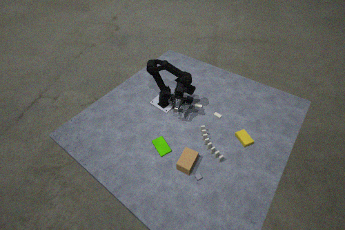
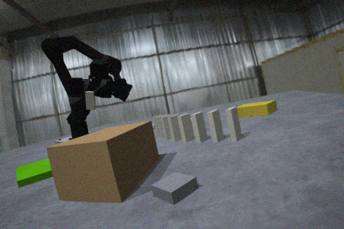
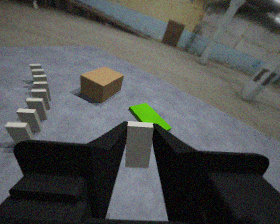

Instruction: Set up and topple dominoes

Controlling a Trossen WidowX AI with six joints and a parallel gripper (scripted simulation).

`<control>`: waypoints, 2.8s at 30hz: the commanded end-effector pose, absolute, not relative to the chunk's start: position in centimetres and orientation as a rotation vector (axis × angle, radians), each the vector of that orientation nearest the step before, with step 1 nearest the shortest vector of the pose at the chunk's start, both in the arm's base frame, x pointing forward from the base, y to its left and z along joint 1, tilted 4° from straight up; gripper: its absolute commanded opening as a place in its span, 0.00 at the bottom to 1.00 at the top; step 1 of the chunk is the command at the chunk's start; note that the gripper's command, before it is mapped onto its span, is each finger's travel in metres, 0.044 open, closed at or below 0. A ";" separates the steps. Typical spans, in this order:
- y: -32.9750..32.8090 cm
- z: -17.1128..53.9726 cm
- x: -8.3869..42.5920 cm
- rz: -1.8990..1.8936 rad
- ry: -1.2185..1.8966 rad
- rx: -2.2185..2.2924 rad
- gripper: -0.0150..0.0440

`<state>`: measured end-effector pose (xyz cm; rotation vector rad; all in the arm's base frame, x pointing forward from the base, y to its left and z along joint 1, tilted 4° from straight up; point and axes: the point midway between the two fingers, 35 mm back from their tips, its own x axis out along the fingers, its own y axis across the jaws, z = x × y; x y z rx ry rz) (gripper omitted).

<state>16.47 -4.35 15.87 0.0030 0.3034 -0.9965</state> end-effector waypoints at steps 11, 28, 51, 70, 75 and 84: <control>-2.1 16.6 17.3 -0.707 0.037 0.065 0.44; -2.1 16.6 17.3 -0.707 0.037 0.065 0.44; -1.5 11.5 18.2 -0.722 0.046 0.068 0.44; -1.4 8.0 18.9 -0.736 0.045 0.069 0.44; -1.5 7.3 19.0 -0.740 0.044 0.069 0.44; -1.7 6.4 19.1 -0.748 0.039 0.067 0.44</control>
